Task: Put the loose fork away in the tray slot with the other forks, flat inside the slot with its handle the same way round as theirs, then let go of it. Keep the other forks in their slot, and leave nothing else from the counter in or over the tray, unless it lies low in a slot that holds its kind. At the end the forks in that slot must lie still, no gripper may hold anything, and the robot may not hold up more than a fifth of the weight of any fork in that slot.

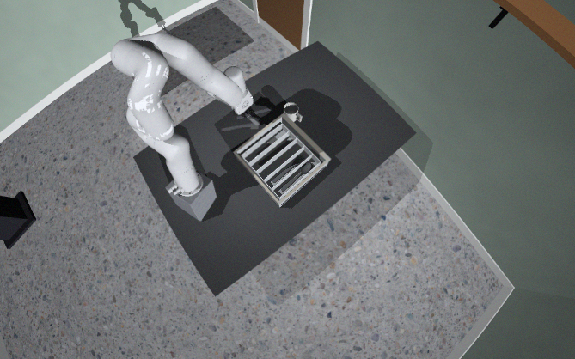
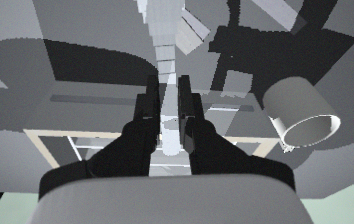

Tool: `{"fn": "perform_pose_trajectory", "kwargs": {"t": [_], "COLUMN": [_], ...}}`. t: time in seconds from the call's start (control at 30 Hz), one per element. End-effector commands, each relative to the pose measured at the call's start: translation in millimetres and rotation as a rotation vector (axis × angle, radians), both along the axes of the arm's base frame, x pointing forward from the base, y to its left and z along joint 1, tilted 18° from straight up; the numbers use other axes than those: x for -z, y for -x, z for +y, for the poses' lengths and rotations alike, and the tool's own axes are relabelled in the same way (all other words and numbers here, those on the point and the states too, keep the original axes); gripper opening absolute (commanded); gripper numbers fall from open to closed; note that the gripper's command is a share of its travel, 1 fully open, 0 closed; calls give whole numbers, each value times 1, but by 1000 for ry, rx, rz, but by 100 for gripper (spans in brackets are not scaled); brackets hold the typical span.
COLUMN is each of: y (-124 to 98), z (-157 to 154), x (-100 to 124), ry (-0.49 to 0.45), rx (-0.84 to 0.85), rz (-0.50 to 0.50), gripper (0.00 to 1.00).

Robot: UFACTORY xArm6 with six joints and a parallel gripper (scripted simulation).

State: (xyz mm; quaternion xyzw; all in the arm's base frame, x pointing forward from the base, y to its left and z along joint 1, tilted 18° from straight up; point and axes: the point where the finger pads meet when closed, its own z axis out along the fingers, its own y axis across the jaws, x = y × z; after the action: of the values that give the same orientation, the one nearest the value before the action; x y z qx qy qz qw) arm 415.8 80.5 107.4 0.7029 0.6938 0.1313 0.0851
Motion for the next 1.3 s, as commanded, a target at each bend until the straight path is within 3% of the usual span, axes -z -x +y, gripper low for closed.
{"fn": "perform_pose_trajectory", "kwargs": {"t": [0.0,0.3,1.13,1.27], "y": [6,13,13,9], "z": [-1,-3,-4,-23], "x": [-18,-38,-39,-36], "ry": [0,0,0,5], "rx": [0,0,0,0], "rz": [1,1,2,10], "gripper": [5,5,5,5]}}
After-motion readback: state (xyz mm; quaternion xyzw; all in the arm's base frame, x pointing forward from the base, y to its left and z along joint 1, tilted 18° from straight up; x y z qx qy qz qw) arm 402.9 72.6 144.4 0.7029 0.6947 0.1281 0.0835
